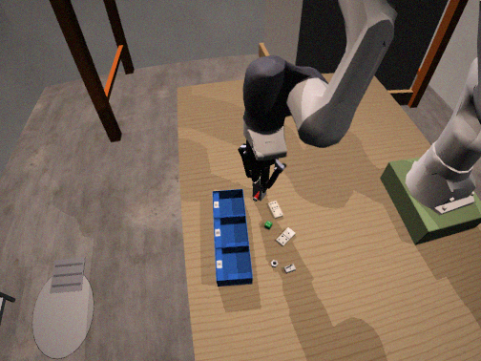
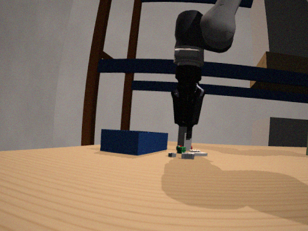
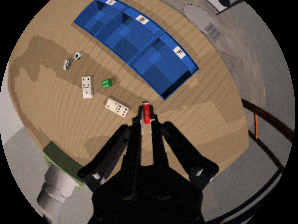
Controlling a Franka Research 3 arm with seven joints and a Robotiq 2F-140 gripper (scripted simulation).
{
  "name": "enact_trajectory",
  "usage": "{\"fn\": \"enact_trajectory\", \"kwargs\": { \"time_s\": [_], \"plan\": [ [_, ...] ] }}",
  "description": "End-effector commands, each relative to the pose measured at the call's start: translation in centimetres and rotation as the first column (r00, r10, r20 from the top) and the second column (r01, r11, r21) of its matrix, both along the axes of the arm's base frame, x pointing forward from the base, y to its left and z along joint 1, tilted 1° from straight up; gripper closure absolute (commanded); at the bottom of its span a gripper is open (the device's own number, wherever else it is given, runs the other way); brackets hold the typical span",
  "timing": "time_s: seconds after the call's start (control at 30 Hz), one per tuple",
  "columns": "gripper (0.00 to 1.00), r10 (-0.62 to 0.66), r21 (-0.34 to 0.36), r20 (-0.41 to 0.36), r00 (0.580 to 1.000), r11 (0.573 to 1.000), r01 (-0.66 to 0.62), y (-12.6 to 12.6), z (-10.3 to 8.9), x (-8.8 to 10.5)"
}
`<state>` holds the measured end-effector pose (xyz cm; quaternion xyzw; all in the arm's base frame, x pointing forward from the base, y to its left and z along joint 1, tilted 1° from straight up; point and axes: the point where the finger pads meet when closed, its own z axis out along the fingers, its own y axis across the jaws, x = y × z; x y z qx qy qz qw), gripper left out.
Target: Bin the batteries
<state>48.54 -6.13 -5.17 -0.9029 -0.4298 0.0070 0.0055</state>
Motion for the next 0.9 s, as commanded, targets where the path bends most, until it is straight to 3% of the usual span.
{"fn": "enact_trajectory", "kwargs": {
  "time_s": [0.0, 0.87],
  "plan": [
    [0.95, -0.005, -0.002, 0.004, 1.000, 1.000, 0.005, -0.06, 0.05, 0.03],
    [0.95, -0.005, -0.002, 0.004, 1.000, 1.000, 0.005, -0.06, 0.38, 0.03]
  ]
}}
